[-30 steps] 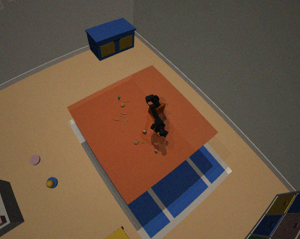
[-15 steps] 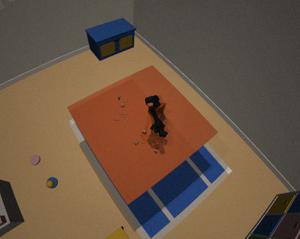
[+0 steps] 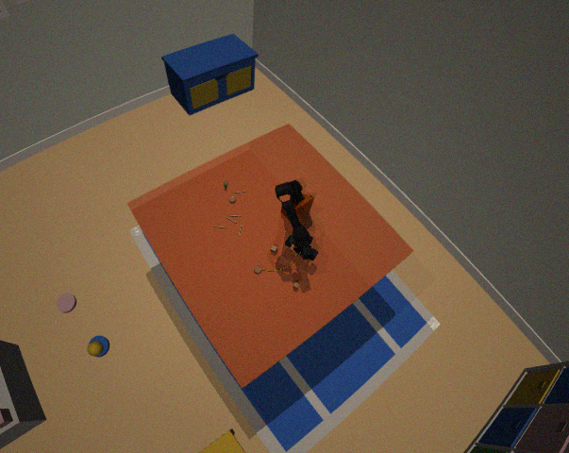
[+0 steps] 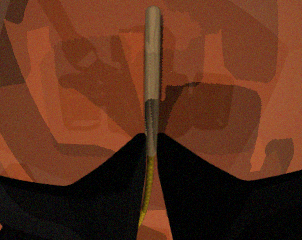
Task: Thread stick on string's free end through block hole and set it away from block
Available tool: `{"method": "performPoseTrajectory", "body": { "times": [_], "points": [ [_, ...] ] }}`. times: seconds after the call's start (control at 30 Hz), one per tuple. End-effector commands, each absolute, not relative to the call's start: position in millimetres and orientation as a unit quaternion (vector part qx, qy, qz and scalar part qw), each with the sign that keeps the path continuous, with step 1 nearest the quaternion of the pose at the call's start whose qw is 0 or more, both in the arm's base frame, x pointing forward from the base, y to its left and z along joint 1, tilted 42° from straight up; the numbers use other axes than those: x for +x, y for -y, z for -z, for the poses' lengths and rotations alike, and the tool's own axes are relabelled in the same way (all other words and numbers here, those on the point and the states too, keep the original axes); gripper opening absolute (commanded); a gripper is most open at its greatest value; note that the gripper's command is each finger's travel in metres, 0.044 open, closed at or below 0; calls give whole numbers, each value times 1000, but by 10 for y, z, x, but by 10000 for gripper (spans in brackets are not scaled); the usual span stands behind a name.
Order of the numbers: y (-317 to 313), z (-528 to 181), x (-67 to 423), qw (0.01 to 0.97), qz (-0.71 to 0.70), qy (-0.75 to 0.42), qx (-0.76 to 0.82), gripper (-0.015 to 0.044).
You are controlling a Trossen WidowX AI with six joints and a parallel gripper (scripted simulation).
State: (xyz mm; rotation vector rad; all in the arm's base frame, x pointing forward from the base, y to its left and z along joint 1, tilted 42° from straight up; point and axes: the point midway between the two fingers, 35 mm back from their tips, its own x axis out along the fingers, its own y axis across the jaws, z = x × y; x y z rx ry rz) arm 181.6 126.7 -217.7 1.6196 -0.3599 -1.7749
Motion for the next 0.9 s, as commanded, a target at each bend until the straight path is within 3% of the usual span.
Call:
{"method": "performPoseTrajectory", "body": {
  "times": [0.0, 0.87],
  "points": [
    [-1268, 2177, 1817, 348, 685, 139, 625, 0],
    [-1488, 1945, 1819, 348, 685, 138, 625, 0]
  ]
}}
